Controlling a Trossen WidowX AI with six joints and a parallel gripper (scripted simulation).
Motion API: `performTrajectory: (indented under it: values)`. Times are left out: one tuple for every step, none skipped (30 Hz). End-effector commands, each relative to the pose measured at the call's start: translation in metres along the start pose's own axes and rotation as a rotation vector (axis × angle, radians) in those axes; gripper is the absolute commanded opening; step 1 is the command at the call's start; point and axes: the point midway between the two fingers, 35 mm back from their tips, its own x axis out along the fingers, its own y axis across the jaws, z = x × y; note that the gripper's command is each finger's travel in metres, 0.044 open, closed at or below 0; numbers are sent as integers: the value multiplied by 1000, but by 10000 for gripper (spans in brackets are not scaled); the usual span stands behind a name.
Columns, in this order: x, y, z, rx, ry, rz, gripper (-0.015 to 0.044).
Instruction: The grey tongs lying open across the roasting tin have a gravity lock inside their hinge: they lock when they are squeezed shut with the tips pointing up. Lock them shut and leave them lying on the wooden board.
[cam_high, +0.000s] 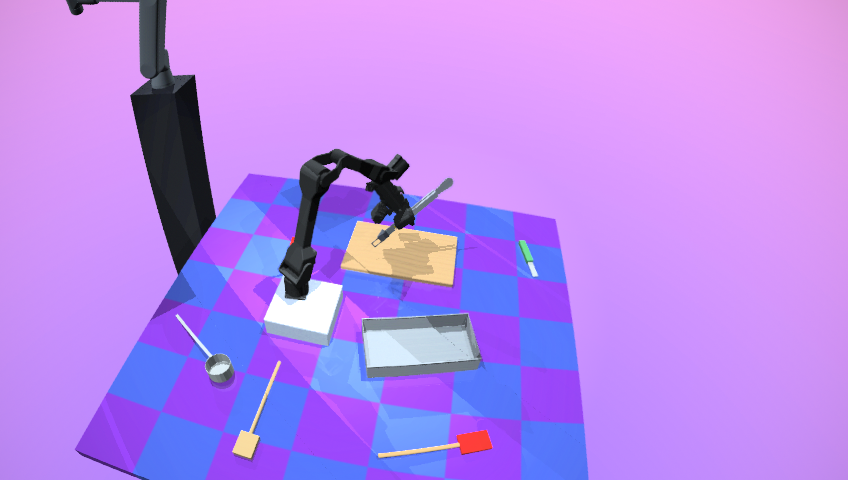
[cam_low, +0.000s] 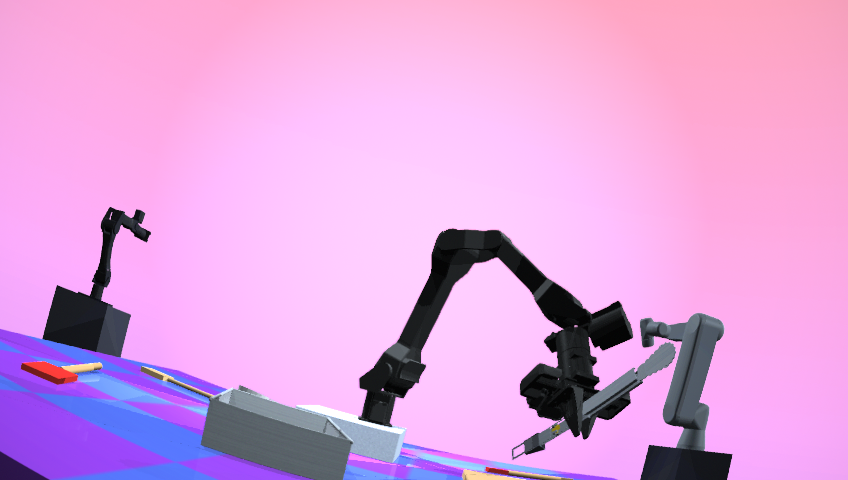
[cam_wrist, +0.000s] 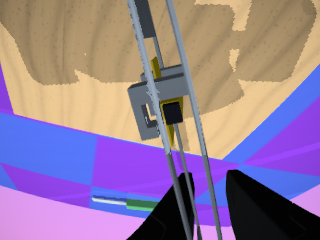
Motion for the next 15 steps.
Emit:
performTrajectory:
  values:
    - [1,0,-4,12,-58,-11,-150]
    - [1,0,-4,13,-76,-12,-150]
    - [2,0,-3,14,-95,-13,-150]
    - [2,1,-3,16,-112,-15,-150]
    - [3,1,-3,19,-130,-16,-150]
    - [3,2,-2,21,-147,-17,-150]
    - [4,2,-2,22,-165,-18,-150]
    - [4,3,-2,24,-183,-19,-150]
    - [4,3,-1,27,-201,-20,-150]
    - [4,4,-1,30,-218,-21,-150]
    - [4,4,-1,33,-236,-22,-150]
    - [4,5,0,36,-254,-23,-150]
    - [4,6,0,40,-272,-24,-150]
    - [4,6,1,43,-290,-25,-150]
    - [4,7,1,47,-308,-25,-150]
